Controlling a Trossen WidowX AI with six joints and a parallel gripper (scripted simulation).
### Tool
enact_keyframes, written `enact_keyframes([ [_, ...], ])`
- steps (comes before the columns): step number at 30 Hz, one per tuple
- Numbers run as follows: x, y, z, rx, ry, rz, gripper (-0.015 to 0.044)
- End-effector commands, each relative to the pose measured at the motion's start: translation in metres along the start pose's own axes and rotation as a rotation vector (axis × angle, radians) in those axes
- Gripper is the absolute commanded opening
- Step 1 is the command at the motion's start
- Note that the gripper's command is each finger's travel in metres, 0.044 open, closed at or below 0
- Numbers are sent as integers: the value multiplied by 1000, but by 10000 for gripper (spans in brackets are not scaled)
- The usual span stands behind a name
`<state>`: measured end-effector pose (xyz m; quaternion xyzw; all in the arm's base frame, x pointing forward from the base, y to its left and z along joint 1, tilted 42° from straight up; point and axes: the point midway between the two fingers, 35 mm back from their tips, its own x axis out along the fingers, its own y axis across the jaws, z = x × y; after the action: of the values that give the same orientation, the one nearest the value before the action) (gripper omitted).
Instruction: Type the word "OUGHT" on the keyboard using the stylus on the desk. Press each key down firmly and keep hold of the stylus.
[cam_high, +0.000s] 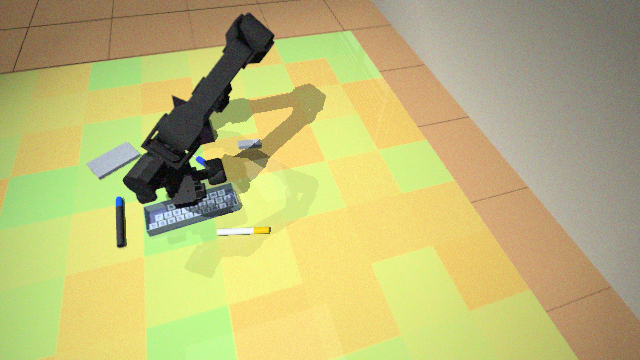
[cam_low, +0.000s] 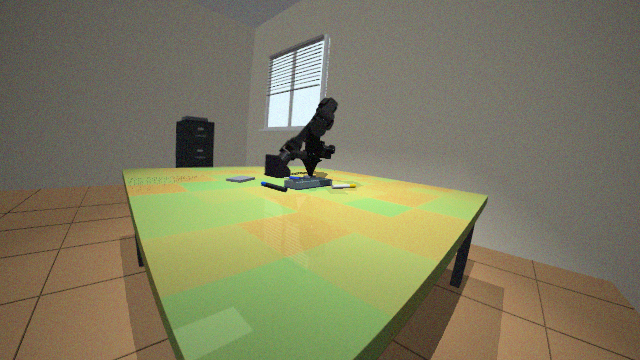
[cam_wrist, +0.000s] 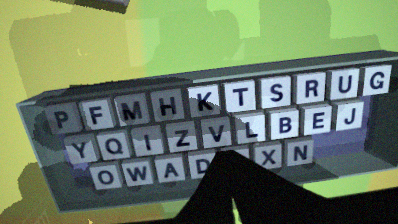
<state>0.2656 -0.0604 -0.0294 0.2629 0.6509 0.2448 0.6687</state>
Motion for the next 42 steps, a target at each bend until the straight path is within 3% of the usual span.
enact_keyframes([
  [1, -1, -4, 3, -17, -3, -8, 0],
  [8, -1, -6, 3, -17, -3, -9, 0],
  [15, -3, -73, 4, -18, -4, -12, 0],
  [42, -2, -46, -29, -16, -2, -11, 0],
])
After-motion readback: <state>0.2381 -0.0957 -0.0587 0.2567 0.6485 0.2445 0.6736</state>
